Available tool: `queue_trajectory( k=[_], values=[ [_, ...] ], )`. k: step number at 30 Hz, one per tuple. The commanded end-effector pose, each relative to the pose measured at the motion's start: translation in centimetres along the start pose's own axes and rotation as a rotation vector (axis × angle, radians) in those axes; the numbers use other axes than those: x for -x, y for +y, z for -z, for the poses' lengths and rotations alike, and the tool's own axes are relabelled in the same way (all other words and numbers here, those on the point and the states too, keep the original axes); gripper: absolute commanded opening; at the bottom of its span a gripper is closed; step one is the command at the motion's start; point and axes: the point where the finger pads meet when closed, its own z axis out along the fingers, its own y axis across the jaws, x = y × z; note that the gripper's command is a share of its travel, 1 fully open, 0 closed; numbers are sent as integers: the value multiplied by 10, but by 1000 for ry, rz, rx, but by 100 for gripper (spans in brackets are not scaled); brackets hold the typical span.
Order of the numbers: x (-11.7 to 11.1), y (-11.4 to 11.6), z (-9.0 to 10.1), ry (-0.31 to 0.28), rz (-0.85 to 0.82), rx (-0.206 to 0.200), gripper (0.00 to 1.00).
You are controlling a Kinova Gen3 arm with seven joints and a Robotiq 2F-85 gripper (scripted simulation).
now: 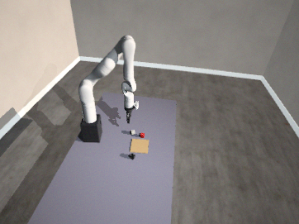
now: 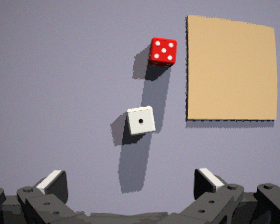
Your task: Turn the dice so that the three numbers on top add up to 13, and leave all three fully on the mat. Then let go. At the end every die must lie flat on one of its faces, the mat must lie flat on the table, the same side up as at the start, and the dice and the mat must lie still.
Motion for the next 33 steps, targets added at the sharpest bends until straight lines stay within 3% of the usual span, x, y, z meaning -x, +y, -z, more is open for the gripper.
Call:
queue_trajectory(
  k=[1,33],
  values=[
    [-1,2,0,1,-7,0,100],
    [-19,8,-1,3,92,0,100]
  ],
)
